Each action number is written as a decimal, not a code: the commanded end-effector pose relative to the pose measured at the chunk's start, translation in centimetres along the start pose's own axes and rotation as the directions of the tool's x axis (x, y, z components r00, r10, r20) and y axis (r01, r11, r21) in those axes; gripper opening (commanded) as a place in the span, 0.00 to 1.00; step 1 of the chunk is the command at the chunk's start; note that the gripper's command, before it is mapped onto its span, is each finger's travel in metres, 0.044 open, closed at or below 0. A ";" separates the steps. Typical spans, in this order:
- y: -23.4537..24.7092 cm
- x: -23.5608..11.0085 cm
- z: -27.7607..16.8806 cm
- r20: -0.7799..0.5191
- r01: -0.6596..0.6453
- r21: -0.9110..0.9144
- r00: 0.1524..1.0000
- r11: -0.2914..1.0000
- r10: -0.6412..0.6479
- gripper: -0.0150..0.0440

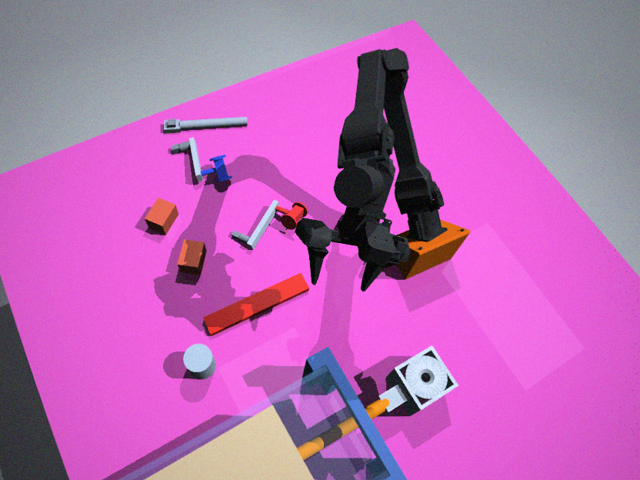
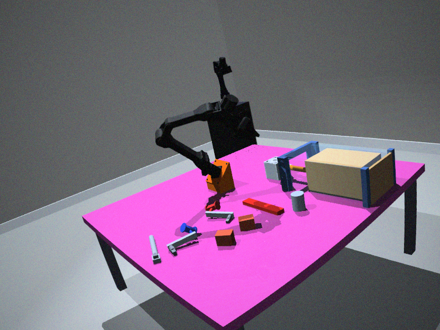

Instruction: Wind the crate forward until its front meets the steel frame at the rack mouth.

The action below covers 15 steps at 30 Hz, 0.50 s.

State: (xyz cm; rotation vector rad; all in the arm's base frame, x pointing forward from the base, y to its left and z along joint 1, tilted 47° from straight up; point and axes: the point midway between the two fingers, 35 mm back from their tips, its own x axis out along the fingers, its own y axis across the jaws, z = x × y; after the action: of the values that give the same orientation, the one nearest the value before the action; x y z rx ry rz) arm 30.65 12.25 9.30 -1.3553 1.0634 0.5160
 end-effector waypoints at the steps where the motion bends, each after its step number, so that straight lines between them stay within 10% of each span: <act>1: -2.3 1.3 -4.3 -0.118 -0.005 0.084 0.993 0.996 0.015 1.00; 15: -6.6 2.1 -28.3 -0.596 0.092 0.518 0.752 0.850 0.282 1.00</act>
State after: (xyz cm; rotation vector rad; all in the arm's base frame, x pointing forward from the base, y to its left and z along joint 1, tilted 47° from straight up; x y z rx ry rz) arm 30.03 -12.42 13.44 -1.0584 1.6253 -0.1136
